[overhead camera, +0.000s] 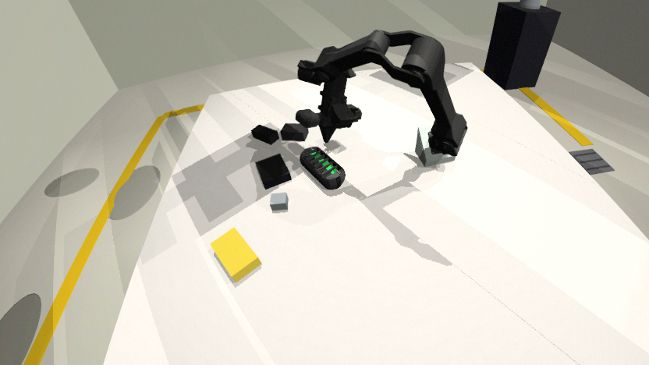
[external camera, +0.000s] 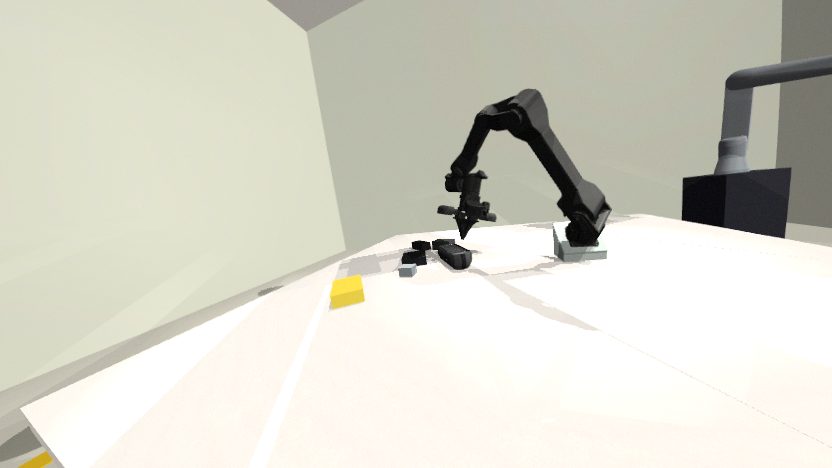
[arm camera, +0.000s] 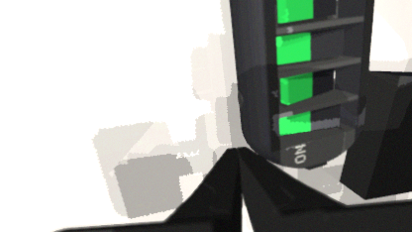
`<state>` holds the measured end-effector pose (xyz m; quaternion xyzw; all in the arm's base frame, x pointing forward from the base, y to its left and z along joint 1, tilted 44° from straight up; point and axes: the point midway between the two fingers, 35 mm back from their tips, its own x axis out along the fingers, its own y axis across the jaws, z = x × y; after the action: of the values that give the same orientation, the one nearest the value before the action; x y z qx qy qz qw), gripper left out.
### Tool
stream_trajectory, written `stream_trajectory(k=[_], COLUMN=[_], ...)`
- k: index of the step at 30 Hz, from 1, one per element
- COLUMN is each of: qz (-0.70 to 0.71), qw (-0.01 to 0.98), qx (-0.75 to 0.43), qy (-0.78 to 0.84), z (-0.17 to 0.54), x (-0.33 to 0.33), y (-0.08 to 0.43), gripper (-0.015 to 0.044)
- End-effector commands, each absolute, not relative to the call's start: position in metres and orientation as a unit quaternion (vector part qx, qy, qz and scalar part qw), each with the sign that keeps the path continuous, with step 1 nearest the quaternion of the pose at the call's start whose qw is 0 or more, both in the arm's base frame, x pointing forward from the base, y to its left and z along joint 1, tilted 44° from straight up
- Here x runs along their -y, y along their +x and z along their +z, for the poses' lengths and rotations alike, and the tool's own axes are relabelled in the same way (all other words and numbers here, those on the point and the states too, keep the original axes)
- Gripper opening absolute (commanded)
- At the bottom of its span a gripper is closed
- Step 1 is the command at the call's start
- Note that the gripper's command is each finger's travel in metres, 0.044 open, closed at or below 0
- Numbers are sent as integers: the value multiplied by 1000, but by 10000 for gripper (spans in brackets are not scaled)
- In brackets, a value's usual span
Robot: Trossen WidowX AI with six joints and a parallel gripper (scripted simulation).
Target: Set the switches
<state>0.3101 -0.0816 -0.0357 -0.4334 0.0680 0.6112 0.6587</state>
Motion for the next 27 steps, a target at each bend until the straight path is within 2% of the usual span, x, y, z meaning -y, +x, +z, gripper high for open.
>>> stream_trajectory(k=[1,7,13,27], qz=[612,623,701,703], qw=[657,648,564,561], qx=[-61,-71,-121,-122], qy=[-435,-432,-420,-420], z=[-37,-26,57,53], x=[81,75,19,11], y=[312,313,313,312], gripper=[0,0,0,0])
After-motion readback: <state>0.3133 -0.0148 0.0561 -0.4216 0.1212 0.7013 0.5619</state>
